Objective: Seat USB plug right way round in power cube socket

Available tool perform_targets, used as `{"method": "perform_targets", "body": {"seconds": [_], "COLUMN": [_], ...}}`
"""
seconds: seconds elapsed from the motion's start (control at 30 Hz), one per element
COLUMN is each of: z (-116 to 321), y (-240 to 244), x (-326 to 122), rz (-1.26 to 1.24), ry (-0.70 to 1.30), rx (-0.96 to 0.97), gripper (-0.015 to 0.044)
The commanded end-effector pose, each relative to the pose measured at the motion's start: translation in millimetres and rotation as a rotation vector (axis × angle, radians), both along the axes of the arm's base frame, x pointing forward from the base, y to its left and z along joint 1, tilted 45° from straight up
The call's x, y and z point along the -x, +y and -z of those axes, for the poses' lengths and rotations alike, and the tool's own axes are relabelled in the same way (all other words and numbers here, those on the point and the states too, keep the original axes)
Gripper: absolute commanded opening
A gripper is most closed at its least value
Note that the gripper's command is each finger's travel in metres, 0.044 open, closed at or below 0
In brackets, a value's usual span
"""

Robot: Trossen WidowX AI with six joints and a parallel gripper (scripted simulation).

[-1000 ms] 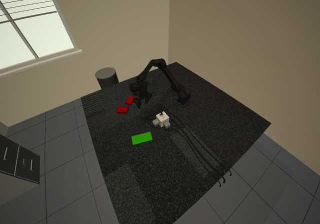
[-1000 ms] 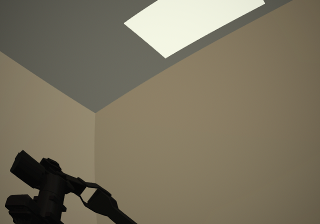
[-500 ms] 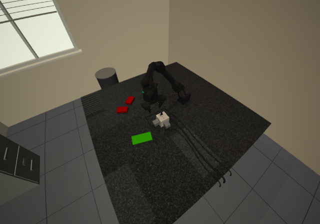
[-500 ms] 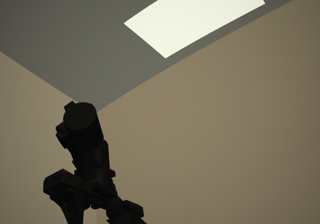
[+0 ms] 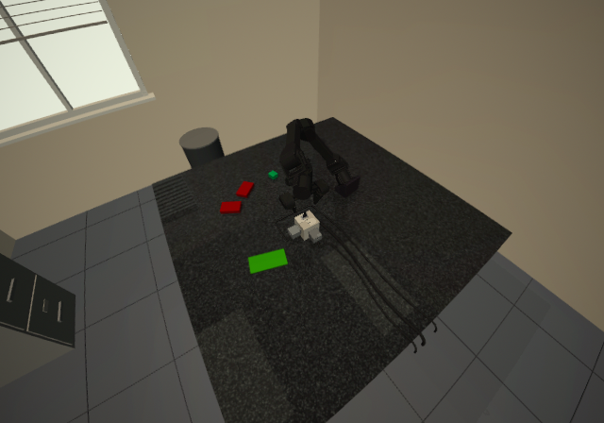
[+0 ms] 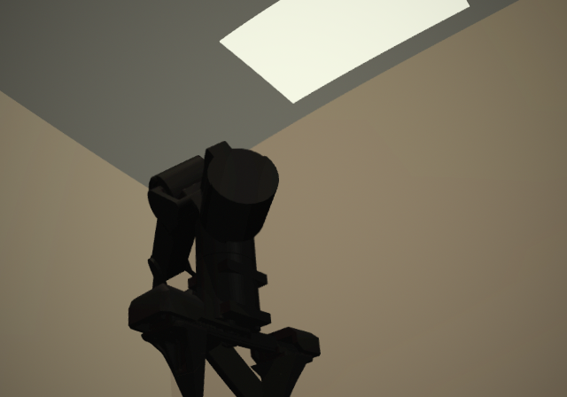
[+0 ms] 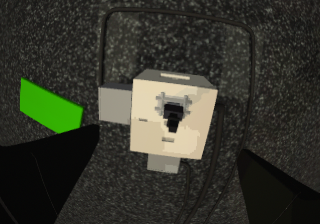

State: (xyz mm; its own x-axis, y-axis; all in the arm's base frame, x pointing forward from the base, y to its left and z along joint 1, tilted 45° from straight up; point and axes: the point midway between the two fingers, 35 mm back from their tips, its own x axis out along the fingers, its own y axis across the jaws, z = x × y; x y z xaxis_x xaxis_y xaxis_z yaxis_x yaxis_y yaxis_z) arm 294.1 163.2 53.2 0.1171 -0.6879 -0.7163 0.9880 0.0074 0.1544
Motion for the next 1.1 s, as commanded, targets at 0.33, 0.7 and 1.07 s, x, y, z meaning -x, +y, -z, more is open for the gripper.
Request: {"method": "perform_targets", "body": {"seconds": [0.33,0.7,1.07], "z": [8,16,21], "y": [-6,-14,-18], "x": [-1,-2,-2], "rz": [0.004,0.004,0.008], "ry": [-0.001,-0.001,0.0], "rx": [0.002,0.002,0.001], "gripper": [0.044,0.044,0.0414]}}
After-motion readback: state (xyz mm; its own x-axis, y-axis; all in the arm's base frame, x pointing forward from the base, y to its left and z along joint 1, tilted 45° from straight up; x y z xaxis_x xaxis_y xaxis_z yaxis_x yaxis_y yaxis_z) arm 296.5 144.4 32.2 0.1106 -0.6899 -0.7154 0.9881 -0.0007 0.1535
